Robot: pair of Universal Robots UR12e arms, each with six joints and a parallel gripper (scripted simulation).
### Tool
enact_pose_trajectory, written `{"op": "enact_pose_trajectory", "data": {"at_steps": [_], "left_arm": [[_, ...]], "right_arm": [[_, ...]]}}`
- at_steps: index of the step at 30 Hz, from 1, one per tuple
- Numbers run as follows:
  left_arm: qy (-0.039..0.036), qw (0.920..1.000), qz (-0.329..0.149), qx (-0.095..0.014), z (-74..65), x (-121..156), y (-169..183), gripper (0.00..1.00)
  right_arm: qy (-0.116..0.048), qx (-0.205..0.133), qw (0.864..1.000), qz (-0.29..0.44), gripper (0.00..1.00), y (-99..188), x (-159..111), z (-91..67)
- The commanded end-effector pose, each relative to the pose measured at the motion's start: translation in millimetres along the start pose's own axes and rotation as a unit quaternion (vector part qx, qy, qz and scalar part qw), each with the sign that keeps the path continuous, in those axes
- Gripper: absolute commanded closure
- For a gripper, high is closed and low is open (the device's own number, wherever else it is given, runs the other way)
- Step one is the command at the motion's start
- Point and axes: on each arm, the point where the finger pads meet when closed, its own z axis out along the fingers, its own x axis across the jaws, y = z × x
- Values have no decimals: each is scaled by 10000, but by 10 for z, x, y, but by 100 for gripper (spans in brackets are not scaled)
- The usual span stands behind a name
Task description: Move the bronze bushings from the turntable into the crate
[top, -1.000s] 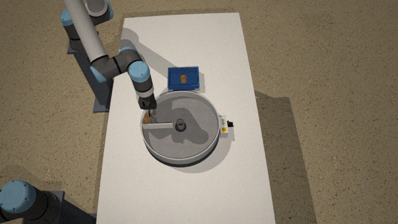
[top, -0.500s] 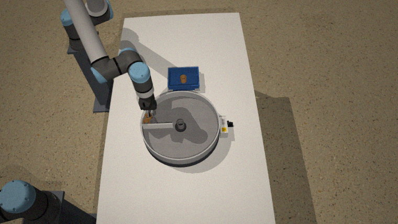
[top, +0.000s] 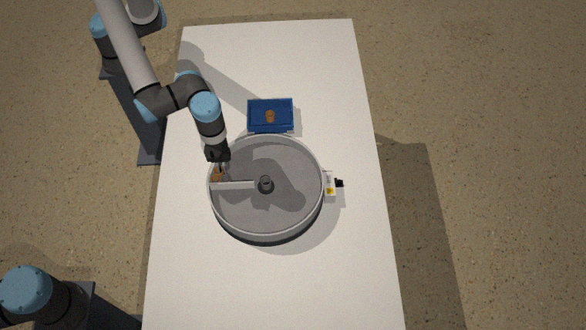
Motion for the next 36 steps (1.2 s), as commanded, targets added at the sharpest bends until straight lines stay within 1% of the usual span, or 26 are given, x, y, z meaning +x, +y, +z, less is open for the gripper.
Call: {"op": "enact_pose_trajectory", "data": {"at_steps": [1, 12, 13, 36], "left_arm": [[-1, 10000, -7, 15, -15, -18, 7, 64], [-1, 10000, -7, 15, -15, -18, 7, 64], [-1, 10000, -7, 15, -15, -18, 7, 100], [0, 10000, -2, 12, -13, -9, 4, 100]], "right_arm": [[2, 6, 10000, -6, 0, 2, 6, 3], [2, 6, 10000, -6, 0, 2, 6, 3], [2, 6, 10000, -6, 0, 2, 6, 3], [2, 6, 10000, -6, 0, 2, 6, 3]]}}
